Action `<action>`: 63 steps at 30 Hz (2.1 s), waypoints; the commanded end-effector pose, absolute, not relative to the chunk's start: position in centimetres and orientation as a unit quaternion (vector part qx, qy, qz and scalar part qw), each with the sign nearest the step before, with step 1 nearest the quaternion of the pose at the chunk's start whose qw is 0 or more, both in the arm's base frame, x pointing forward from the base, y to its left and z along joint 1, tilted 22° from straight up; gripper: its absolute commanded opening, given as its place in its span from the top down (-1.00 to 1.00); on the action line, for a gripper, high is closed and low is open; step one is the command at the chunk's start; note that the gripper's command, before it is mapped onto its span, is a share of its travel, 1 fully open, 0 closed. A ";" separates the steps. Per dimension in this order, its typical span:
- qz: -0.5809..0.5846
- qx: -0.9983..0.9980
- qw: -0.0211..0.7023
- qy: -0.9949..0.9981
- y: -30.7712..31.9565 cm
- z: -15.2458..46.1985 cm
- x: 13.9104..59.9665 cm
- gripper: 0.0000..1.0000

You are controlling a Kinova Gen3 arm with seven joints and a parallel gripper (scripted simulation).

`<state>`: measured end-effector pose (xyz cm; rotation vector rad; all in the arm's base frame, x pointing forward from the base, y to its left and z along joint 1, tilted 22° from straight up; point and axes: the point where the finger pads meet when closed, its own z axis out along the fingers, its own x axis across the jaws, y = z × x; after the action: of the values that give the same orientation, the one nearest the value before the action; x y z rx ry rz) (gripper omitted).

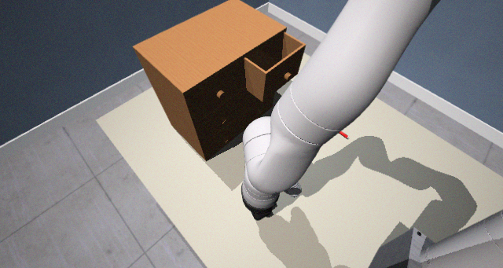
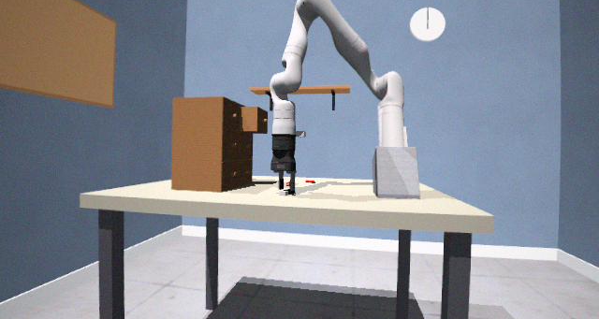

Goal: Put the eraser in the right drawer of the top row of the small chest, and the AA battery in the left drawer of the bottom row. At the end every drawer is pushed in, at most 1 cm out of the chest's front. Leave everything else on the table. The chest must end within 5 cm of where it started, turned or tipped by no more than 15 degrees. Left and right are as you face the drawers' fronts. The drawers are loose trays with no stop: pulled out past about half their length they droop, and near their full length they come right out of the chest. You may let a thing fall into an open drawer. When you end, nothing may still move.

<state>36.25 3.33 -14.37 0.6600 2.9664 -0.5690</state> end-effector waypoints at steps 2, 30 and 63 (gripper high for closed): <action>-0.185 0.210 0.026 0.960 2.8 -15.3 36.5 -0.50; -0.186 0.210 0.026 0.959 2.6 -15.5 36.4 0.09; -0.190 0.212 0.022 0.959 4.4 -10.3 36.2 0.09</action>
<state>35.75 3.09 -12.30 0.6738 2.9680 -0.6103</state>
